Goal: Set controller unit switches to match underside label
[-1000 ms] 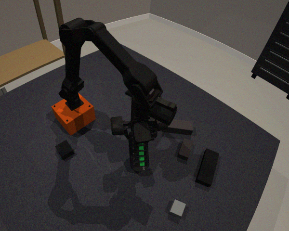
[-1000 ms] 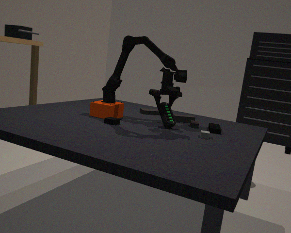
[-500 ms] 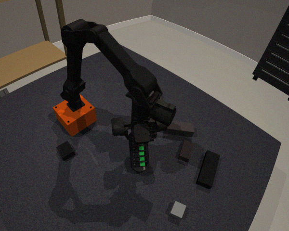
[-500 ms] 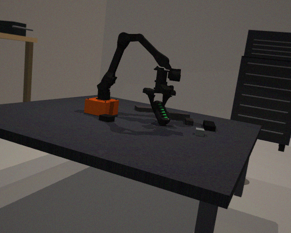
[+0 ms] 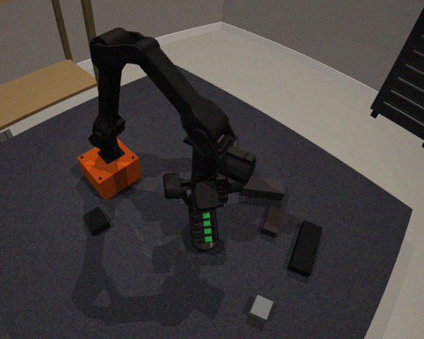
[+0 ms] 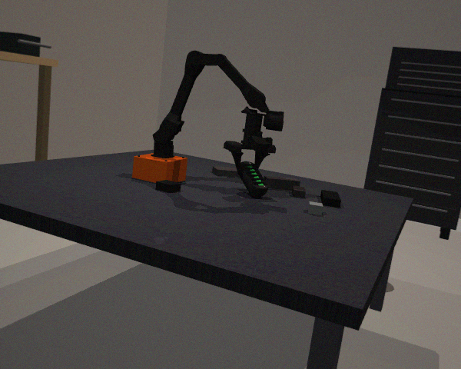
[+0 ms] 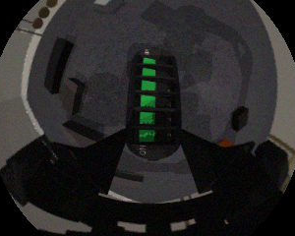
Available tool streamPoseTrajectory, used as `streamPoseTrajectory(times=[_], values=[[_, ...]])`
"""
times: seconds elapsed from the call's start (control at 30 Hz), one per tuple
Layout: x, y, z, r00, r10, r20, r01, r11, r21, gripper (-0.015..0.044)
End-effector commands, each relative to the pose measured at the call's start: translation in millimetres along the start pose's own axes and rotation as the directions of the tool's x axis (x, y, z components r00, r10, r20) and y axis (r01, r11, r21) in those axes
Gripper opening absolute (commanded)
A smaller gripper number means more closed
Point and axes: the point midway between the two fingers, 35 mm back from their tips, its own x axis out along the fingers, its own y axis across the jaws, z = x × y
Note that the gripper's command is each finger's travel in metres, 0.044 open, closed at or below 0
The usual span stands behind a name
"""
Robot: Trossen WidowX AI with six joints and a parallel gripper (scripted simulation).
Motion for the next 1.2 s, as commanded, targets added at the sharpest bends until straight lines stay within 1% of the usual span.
streamPoseTrajectory(times=[0.0, 1.17], values=[[2, -2, 2, 1.0, -0.003, 0.014, 0.003, 1.0, 0.015, 0.0338], [25, -2, -12, 1.0, -0.003, 0.012, 0.003, 1.0, 0.015, 0.0338]])
